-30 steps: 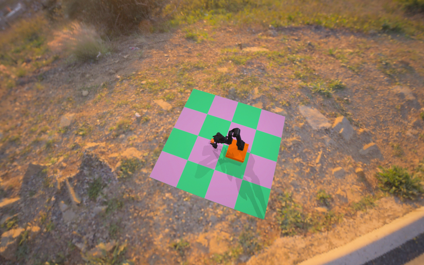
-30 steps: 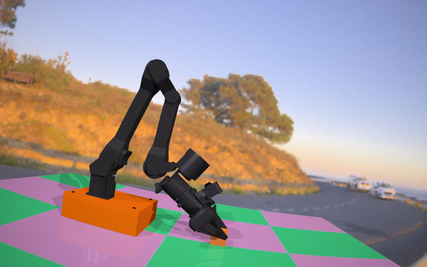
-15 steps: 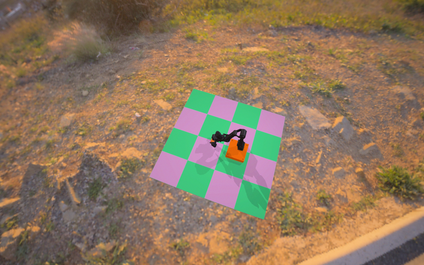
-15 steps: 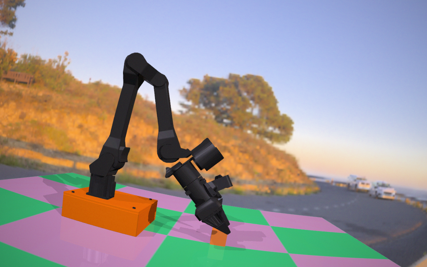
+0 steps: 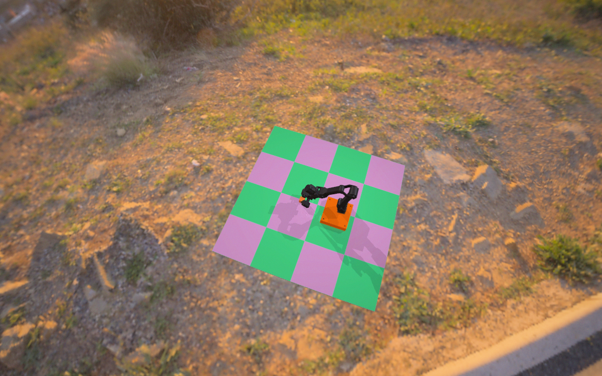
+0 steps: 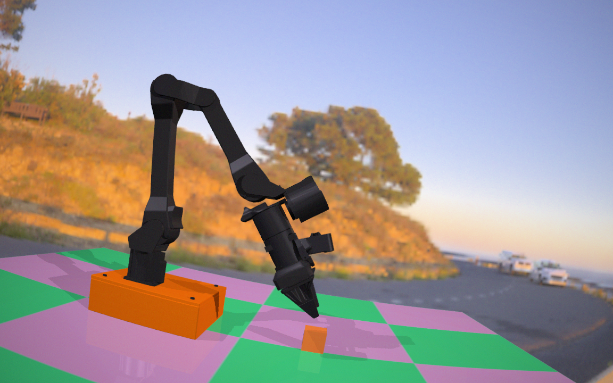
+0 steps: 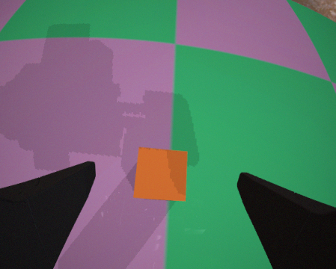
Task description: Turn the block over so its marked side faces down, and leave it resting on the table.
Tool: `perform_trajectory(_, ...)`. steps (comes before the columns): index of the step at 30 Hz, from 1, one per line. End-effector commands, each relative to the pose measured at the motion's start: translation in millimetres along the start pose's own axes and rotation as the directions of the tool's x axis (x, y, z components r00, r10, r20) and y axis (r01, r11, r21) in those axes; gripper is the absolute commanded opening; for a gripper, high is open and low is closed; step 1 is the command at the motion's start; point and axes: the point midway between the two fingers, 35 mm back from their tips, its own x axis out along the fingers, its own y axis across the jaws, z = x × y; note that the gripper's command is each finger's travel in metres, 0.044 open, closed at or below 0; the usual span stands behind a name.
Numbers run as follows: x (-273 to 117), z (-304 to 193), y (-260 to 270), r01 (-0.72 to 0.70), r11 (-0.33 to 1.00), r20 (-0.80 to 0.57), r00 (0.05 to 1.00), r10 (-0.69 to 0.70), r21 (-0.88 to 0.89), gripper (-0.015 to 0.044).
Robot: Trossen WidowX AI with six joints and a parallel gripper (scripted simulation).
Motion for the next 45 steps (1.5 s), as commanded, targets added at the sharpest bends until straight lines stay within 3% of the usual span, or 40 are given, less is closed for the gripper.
perform_trajectory(1,-23,-1,1,-0.013,1.000,-0.063,0.998,0.013,0.002,0.0440)
perform_trajectory(7,-22,1,1,-0.012,1.000,-0.085,0.996,0.012,0.002,0.0440)
perform_trajectory(14,-18,23,2,-0.011,1.000,-0.316,0.949,0.010,0.000,0.0440)
perform_trajectory(23,-18,44,2,-0.012,1.000,-0.574,0.819,0.011,0.001,0.0440)
perform_trajectory(33,-18,45,2,-0.012,1.000,-0.578,0.816,0.011,0.001,0.0440)
perform_trajectory(37,9,26,2,-0.012,1.000,-0.578,0.816,0.011,0.001,0.0440)
perform_trajectory(45,21,17,2,-0.012,1.000,-0.578,0.816,0.011,0.001,0.0440)
